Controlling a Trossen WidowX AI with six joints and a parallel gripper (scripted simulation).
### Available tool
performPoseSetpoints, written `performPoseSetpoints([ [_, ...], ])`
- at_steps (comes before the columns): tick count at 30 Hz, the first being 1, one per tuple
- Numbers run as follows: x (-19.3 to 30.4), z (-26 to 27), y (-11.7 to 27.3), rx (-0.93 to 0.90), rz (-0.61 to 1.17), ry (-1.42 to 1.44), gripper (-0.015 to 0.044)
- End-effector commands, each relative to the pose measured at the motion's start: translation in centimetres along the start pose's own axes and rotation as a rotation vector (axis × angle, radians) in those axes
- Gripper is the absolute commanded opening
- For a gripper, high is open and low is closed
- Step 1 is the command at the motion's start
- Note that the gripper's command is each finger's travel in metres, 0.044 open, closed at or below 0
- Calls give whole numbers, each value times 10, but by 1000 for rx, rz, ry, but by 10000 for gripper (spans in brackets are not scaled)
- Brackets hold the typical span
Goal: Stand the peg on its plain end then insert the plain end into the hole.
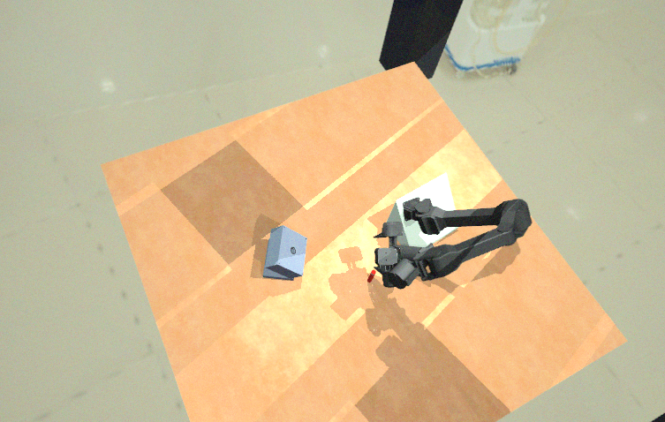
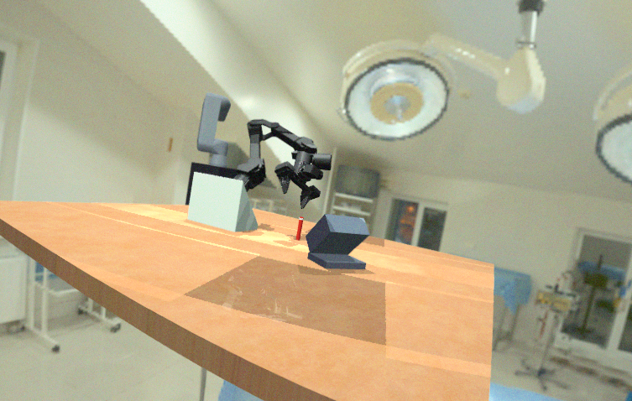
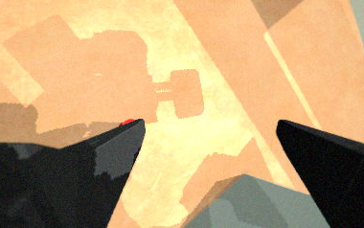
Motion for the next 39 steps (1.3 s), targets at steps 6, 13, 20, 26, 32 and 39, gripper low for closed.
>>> performPoseSetpoints([
  [6,-10,8,-5,-112,266,-15,440],
  [13,-21,13,-7,-244,437,-52,440],
  [20,-33,16,-8,-388,550,-104,440],
  [26,-34,16,-8,-392,552,-105,440],
  [32,-32,18,-11,-404,543,-61,440],
  [39,-24,24,-23,-443,513,76,440],
])
Point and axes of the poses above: the point midway between the two fingers, 35 mm back from their tips, its own y axis back along the fingers, its own z axis across the jaws, x = y × z, the point moved 4 cm from there along y, back along the fingers, and after that the axes turned 9 degrees about -y, right-handed, at the moved point
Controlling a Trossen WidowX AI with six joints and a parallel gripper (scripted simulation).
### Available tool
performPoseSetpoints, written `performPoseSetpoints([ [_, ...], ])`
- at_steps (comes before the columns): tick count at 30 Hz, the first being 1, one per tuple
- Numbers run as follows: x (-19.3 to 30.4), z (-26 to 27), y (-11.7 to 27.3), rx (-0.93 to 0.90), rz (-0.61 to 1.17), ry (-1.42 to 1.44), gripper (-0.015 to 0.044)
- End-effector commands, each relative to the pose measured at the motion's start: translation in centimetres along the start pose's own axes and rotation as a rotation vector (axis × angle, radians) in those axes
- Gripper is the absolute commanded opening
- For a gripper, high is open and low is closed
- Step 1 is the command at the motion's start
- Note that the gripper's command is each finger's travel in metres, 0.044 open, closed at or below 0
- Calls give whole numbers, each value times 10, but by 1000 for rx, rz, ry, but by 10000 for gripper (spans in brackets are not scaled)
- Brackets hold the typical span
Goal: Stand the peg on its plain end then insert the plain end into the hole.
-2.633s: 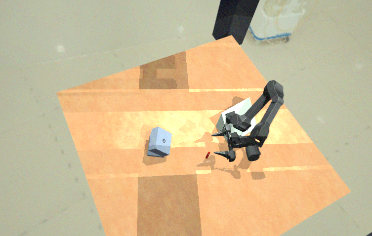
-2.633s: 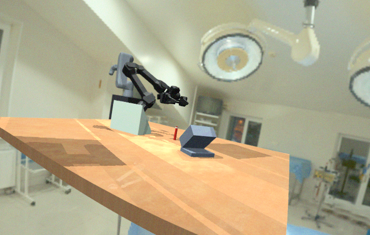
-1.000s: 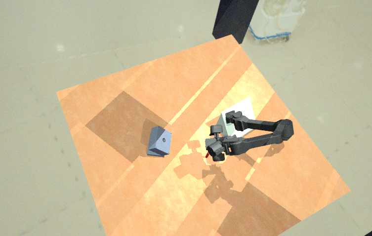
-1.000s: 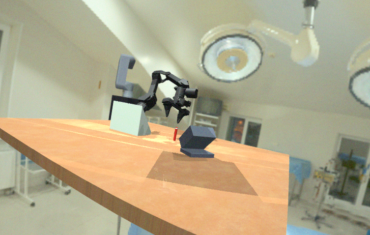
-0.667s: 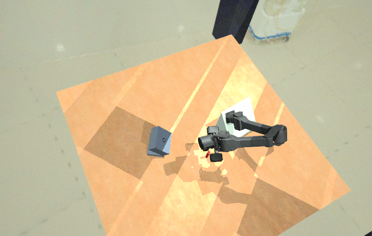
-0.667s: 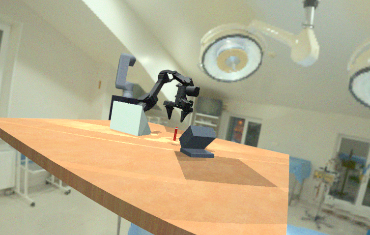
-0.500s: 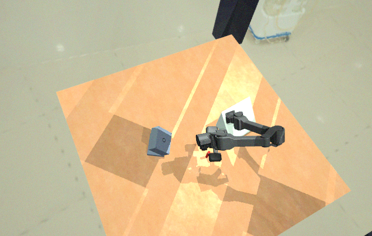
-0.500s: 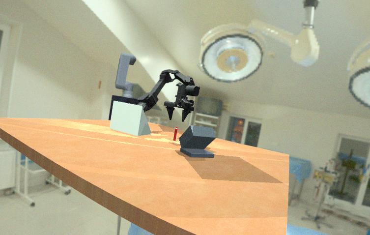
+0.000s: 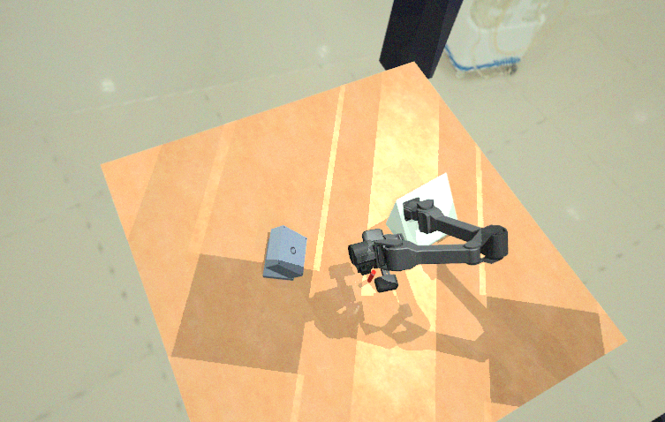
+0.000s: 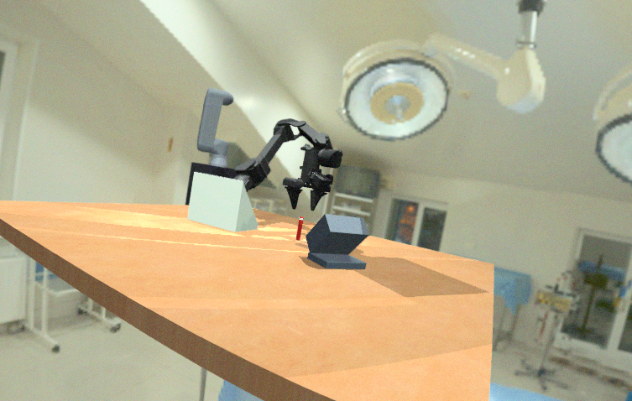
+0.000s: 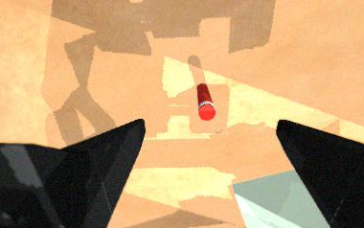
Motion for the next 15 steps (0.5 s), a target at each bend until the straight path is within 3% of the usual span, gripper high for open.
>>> performPoseSetpoints([
  [1,1,-1,-5,-5,4,40,440],
  [15,-1,-1,-22,-2,2,40,440],
])
Point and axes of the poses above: the point midway between the two fingers, 35 mm back from their tips, its own y axis back along the fingers, its own z axis across the jaws, x = y × z, the point moved 4 cm from there along y, back along the fingers, and after that the axes turned 9 degrees about -y, right-handed, at the moved point
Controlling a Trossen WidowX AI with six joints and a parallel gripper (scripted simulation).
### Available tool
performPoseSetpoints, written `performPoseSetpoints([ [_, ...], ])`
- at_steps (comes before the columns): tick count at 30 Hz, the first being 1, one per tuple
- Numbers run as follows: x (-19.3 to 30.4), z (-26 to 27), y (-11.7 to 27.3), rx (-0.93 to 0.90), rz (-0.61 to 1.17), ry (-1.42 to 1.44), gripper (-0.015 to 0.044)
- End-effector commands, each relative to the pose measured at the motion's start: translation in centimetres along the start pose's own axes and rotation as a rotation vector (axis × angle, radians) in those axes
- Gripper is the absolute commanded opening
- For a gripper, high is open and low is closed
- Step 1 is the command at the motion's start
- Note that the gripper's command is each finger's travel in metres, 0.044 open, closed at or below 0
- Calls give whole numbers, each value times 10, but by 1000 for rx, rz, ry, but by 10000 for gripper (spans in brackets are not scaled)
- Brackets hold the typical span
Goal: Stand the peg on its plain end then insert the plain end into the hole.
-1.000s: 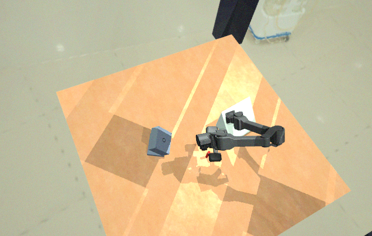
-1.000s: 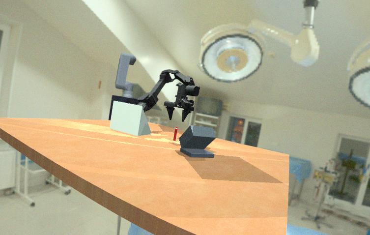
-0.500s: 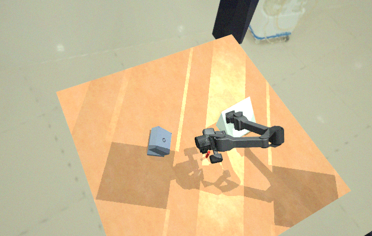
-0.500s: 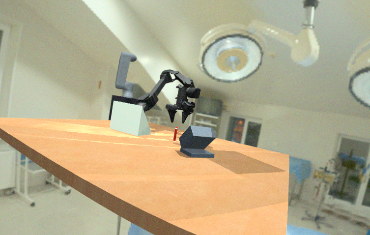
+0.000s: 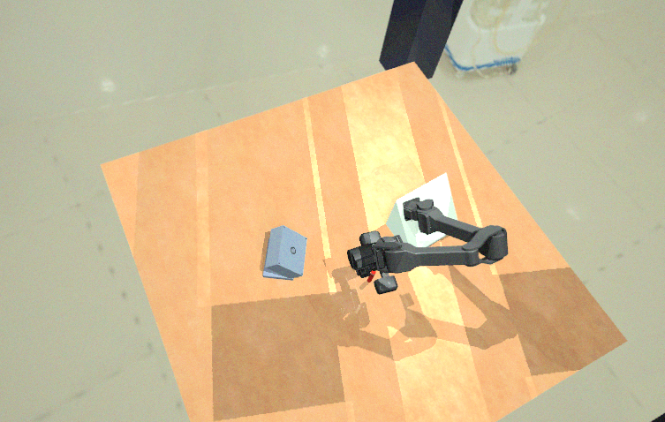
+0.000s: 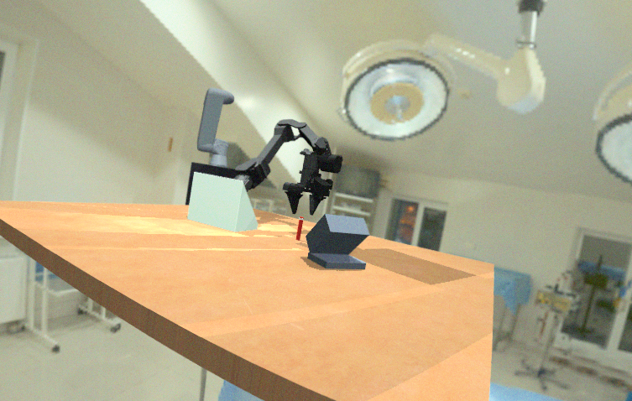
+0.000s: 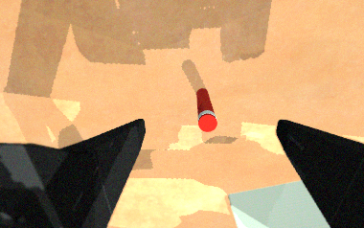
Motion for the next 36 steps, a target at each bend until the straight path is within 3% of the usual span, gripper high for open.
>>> performPoseSetpoints([
  [1,1,-1,-8,-3,6,-10,440],
  [32,4,-1,-53,-9,9,-10,440],
  [36,2,1,-50,-5,3,1,335],
])
Point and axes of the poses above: the point midway between the two fingers, 35 mm back from their tips, its own y axis back along the fingers, its own z axis across the jaws, x = y × z, the point moved 4 cm from there along y, back along the fingers, and after that the axes turned 9 degrees about -y, right-handed, at the moved point
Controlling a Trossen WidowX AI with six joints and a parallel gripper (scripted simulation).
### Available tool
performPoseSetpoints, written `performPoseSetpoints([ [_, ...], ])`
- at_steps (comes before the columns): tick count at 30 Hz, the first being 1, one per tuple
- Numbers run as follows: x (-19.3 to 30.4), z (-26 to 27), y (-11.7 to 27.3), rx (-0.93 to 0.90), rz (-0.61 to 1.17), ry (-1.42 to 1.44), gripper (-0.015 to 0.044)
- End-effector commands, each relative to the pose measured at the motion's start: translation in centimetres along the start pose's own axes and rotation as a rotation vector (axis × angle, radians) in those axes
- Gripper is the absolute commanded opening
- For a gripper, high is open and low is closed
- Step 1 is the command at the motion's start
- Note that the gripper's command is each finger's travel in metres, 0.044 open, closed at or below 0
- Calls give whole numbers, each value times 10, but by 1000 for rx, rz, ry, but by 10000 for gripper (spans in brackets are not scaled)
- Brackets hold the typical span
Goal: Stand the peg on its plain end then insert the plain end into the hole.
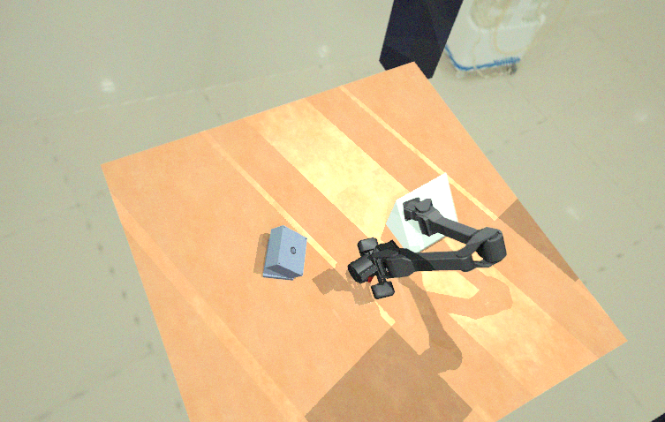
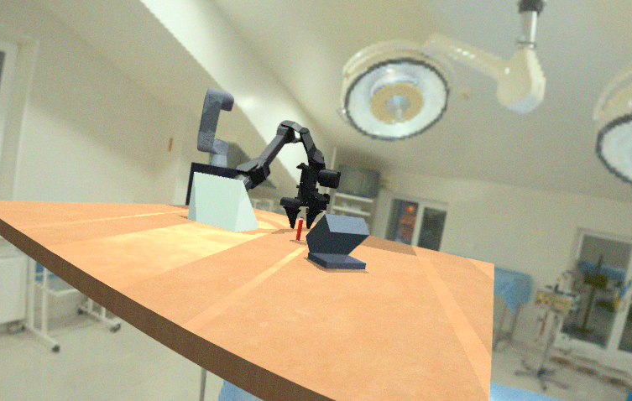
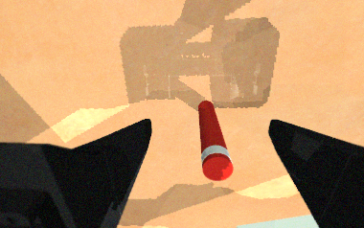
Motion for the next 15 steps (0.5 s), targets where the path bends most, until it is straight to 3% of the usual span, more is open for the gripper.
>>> performPoseSetpoints([
  [1,0,0,0,0,1,2,309],
  [11,0,0,0,0,1,2,46],
  [15,0,0,0,0,1,2,20],
])
Point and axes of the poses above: the point midway between the two fingers, 35 mm back from their tips, its own y axis back along the fingers, its own z axis across the jaws, x = y × z, the point moved 4 cm from there along y, back along the fingers, and after that the axes turned 9 degrees about -y, right-handed, at the moved point
